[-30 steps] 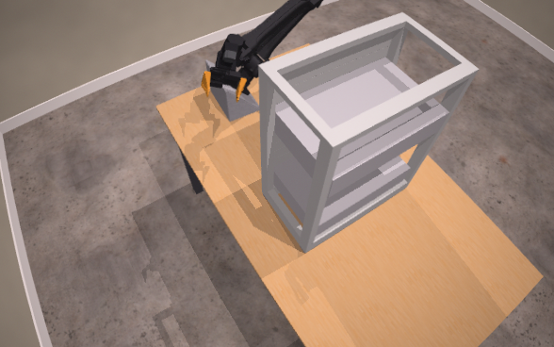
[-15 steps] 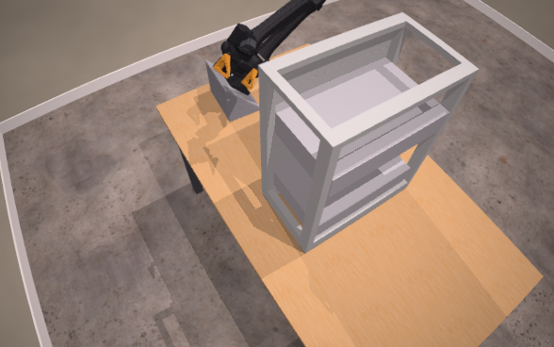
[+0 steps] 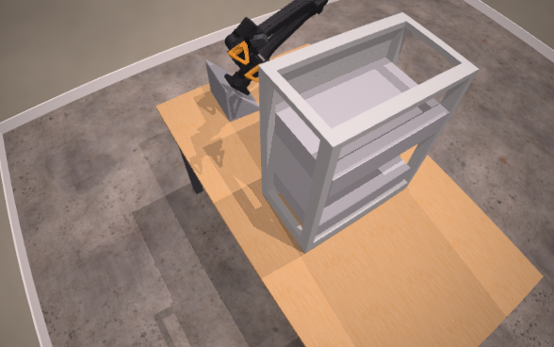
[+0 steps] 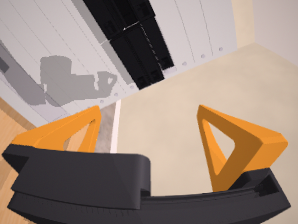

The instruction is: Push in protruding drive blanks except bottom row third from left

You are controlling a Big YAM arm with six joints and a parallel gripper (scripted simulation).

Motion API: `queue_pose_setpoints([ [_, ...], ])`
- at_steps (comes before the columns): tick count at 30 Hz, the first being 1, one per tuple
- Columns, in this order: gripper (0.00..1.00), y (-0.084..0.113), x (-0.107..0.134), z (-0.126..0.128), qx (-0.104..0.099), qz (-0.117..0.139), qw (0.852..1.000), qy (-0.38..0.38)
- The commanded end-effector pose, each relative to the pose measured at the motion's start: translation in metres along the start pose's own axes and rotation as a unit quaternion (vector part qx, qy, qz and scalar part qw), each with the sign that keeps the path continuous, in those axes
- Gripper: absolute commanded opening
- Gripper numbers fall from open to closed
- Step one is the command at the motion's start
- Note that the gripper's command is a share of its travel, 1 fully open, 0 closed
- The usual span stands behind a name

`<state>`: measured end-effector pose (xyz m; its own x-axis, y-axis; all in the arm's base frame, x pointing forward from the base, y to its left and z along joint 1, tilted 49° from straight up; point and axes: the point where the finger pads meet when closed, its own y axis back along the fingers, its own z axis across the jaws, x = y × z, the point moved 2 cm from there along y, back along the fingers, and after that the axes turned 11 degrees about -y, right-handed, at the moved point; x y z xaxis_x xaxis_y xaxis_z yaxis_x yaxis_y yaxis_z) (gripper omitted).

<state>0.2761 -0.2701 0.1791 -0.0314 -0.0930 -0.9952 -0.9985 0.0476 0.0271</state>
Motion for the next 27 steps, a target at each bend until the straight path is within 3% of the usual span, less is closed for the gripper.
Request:
queue_pose_setpoints([
  [1, 1.00, 0.008, -0.013, 0.000, 0.001, -0.015, 0.997, 0.070],
  [17, 1.00, 0.020, -0.035, 0.019, -0.027, -0.047, 0.981, 0.188],
  [27, 1.00, 0.022, -0.037, 0.026, -0.038, -0.053, 0.975, 0.211],
])
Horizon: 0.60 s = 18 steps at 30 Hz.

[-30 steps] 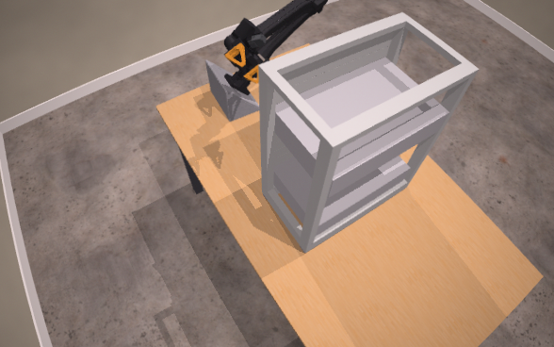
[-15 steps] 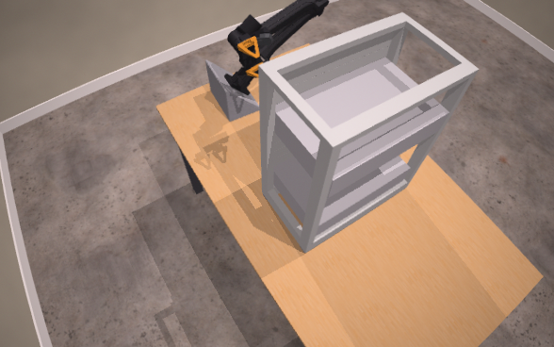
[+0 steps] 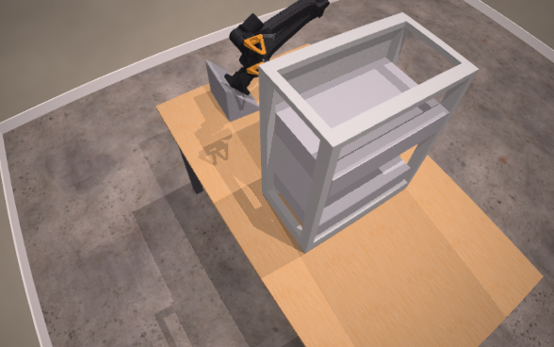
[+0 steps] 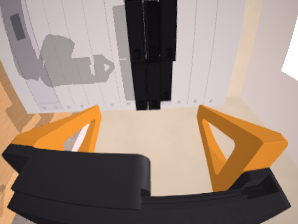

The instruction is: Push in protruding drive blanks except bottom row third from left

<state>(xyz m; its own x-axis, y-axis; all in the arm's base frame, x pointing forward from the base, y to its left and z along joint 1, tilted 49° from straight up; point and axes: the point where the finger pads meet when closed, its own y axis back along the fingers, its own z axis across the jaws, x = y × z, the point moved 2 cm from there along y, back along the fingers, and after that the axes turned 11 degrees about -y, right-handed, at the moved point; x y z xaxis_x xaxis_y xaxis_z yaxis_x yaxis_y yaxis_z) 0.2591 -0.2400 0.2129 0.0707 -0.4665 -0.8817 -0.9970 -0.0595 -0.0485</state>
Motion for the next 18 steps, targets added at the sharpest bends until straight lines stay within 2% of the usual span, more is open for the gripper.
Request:
queue_pose_setpoints([
  [1, 1.00, 0.0029, -0.0032, -0.0013, 0.002, -0.002, 1.000, 0.023],
  [18, 1.00, 0.0040, -0.0047, -0.0010, 0.002, -0.003, 0.999, 0.032],
])
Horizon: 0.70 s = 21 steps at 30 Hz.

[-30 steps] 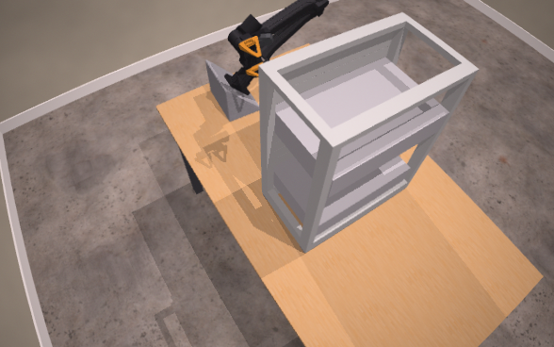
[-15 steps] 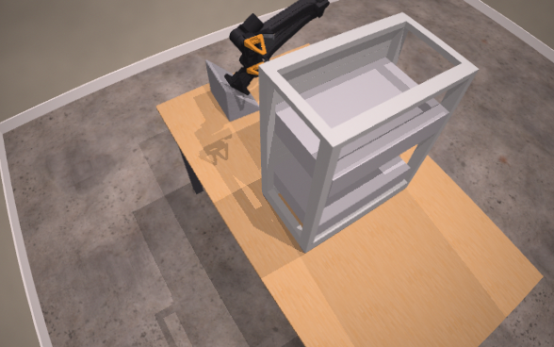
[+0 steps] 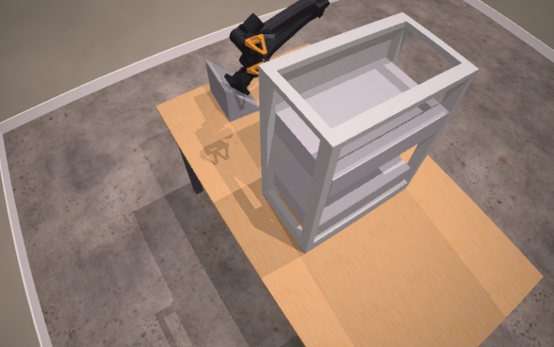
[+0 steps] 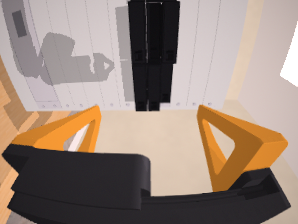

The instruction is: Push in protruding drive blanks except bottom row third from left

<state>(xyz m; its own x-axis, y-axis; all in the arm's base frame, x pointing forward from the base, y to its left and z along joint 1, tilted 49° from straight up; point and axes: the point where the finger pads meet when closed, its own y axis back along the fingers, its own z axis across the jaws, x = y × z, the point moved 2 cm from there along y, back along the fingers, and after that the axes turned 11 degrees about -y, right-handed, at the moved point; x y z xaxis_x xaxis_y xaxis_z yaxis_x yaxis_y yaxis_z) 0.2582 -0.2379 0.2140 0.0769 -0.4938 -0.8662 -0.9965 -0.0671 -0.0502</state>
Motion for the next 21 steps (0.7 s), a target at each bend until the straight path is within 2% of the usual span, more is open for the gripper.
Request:
queue_pose_setpoints([
  [1, 1.00, 0.003, -0.003, -0.002, 0.005, 0.000, 1.000, 0.016],
  [10, 1.00, 0.003, -0.003, -0.002, 0.005, -0.001, 1.000, 0.015],
  [13, 1.00, -0.011, -0.005, -0.015, 0.000, -0.010, 1.000, 0.029],
  [15, 1.00, -0.011, -0.005, -0.015, 0.000, -0.010, 1.000, 0.029],
  [17, 1.00, -0.019, -0.004, -0.022, 0.001, -0.012, 0.999, 0.035],
  [21, 1.00, -0.042, 0.007, -0.024, 0.002, -0.014, 0.999, 0.036],
])
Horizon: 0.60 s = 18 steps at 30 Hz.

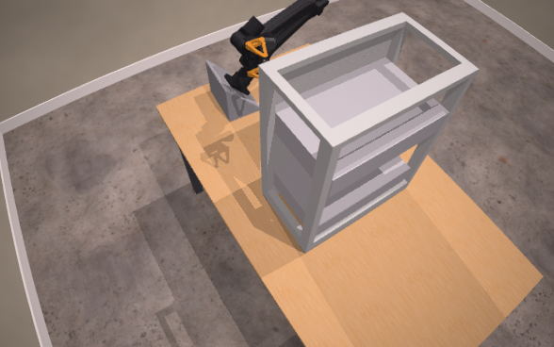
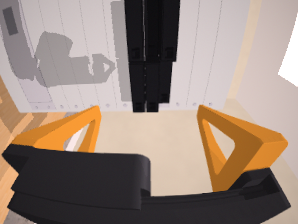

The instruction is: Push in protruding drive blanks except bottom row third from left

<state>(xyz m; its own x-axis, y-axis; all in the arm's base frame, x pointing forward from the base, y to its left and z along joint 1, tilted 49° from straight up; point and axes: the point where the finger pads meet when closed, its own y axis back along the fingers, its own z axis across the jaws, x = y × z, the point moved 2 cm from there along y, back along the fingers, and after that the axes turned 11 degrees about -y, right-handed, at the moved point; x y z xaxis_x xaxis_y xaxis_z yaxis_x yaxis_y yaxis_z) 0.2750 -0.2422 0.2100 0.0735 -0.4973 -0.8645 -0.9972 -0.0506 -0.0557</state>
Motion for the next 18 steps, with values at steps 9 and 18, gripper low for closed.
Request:
queue_pose_setpoints([
  [9, 1.00, -0.093, 0.034, -0.024, -0.006, -0.019, 0.999, 0.030],
  [18, 1.00, -0.106, 0.045, -0.027, -0.003, -0.015, 1.000, 0.026],
])
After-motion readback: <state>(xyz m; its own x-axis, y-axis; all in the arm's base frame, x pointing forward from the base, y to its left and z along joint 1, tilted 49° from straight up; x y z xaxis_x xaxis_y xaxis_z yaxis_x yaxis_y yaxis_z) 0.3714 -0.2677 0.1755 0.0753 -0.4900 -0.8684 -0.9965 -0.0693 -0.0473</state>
